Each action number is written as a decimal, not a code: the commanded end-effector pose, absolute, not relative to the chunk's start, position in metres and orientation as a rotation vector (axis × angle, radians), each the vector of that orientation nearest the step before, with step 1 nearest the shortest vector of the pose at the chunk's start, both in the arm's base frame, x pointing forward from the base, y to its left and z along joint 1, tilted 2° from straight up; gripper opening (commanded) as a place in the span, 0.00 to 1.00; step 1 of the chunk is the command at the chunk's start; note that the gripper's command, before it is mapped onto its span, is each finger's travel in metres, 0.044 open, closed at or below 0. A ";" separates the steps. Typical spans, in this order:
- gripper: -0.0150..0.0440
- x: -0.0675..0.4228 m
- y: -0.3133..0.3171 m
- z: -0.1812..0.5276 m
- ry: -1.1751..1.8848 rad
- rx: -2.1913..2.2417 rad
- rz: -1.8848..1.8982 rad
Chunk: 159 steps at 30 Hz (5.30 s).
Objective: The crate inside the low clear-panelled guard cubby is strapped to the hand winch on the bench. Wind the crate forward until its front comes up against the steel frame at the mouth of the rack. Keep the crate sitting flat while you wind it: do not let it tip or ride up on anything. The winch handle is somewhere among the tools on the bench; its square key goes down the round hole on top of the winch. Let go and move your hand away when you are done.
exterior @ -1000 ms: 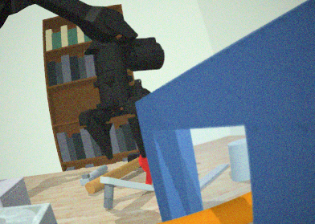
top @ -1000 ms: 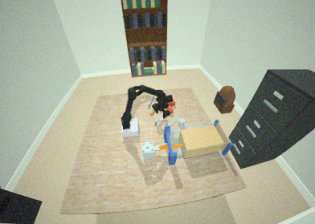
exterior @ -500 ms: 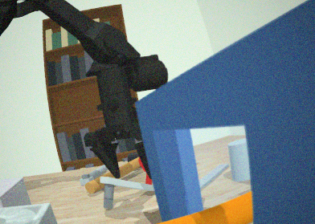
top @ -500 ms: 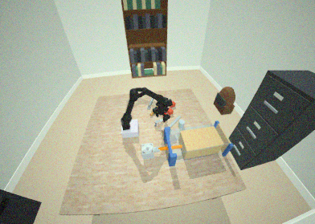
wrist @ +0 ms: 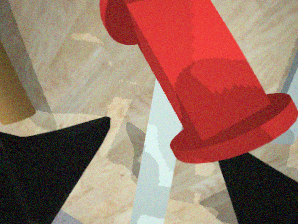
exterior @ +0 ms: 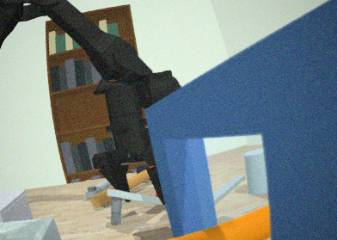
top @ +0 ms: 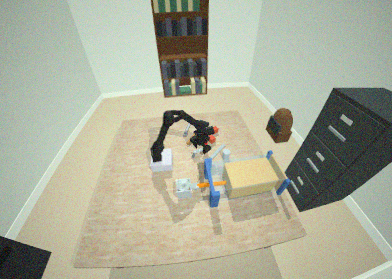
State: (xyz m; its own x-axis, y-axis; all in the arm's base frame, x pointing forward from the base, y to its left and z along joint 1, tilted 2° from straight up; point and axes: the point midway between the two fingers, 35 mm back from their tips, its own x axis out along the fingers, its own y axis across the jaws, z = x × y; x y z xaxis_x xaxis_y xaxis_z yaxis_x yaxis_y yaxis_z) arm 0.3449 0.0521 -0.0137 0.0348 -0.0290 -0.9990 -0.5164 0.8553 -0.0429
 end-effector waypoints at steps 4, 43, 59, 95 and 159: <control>0.82 0.345 0.052 -0.014 1.502 -0.454 0.395; 0.25 0.341 0.055 0.105 1.569 -0.471 0.383; 0.25 0.333 -0.001 0.113 1.577 -0.023 0.053; 0.25 0.269 -0.135 0.128 1.281 0.941 -0.780; 0.25 0.105 -0.275 0.166 0.137 1.613 -2.383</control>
State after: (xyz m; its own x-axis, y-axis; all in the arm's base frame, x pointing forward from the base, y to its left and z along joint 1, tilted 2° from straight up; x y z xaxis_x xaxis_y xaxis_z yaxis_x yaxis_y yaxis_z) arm 0.1048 -0.2737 0.1635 -0.3426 -0.1514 -0.9272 0.2678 -0.9617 0.0581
